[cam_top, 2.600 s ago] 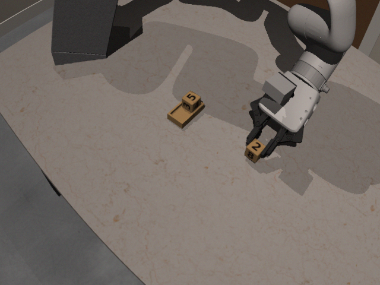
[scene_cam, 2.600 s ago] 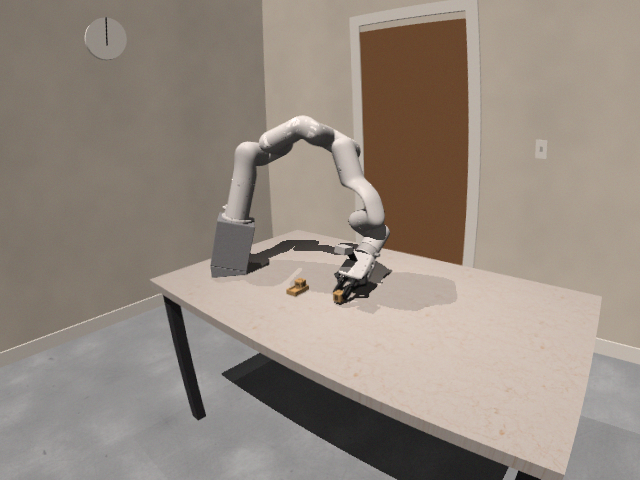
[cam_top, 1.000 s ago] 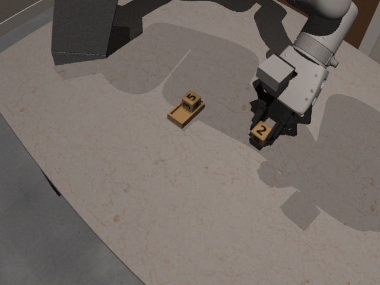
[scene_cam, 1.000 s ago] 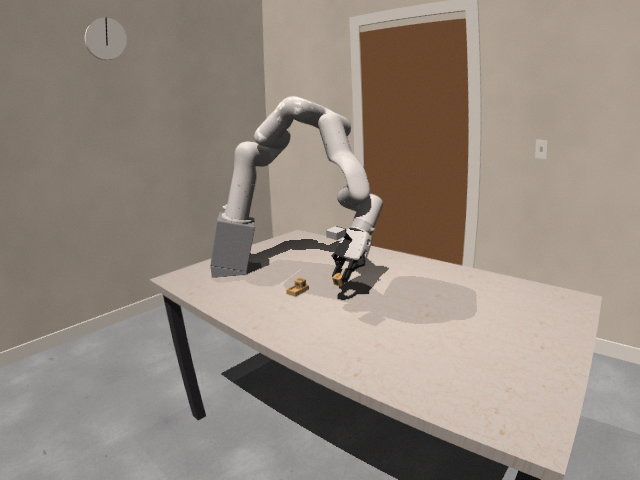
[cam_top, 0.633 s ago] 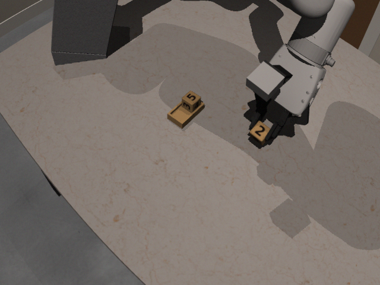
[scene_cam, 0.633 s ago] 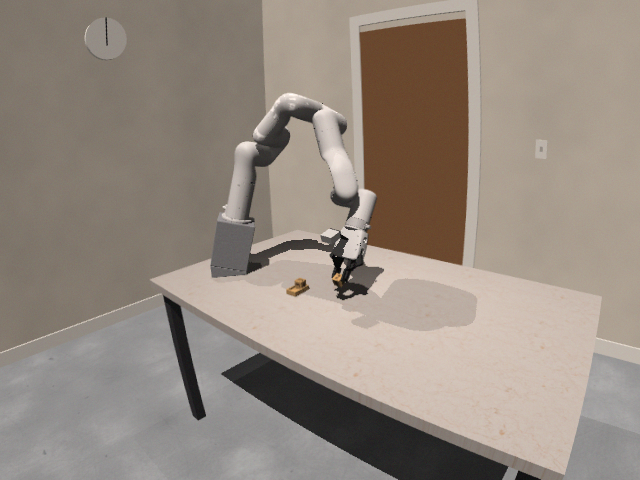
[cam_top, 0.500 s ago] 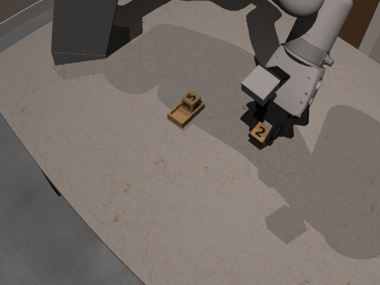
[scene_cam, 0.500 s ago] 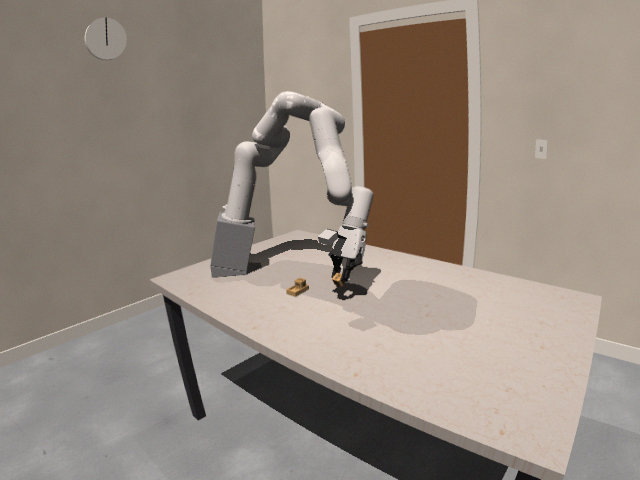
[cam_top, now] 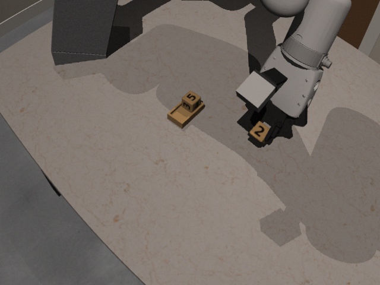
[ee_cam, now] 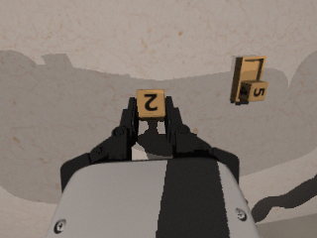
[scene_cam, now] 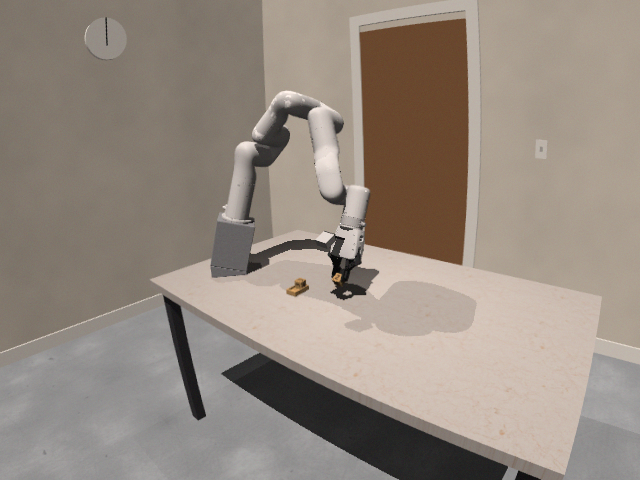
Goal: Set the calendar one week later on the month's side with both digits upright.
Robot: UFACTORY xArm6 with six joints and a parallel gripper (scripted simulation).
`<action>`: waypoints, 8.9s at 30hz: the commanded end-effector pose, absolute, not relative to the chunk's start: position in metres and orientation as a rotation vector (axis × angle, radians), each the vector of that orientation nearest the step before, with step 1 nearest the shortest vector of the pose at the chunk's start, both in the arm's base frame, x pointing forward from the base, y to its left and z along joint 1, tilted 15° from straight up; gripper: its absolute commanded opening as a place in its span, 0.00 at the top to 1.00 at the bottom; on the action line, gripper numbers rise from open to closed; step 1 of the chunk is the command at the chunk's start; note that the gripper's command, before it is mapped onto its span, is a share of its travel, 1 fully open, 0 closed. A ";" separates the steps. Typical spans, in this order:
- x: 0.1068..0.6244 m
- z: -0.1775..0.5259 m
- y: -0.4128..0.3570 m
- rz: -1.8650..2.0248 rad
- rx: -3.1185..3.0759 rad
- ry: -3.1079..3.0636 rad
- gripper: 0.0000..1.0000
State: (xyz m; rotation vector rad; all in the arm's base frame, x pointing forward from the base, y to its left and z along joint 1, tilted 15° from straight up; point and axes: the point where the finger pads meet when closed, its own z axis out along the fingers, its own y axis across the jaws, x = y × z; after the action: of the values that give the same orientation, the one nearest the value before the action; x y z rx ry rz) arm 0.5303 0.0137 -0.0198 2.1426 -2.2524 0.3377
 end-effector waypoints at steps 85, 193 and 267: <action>0.534 -0.023 -0.010 -0.903 2.675 -2.592 0.73; 0.544 -0.085 0.003 -0.903 2.675 -2.592 0.73; 0.545 -0.089 0.004 -0.903 2.675 -2.592 0.73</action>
State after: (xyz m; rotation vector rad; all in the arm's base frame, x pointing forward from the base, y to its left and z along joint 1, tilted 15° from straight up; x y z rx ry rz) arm 0.5437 0.0049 -0.0909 2.6712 -2.5907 -0.9085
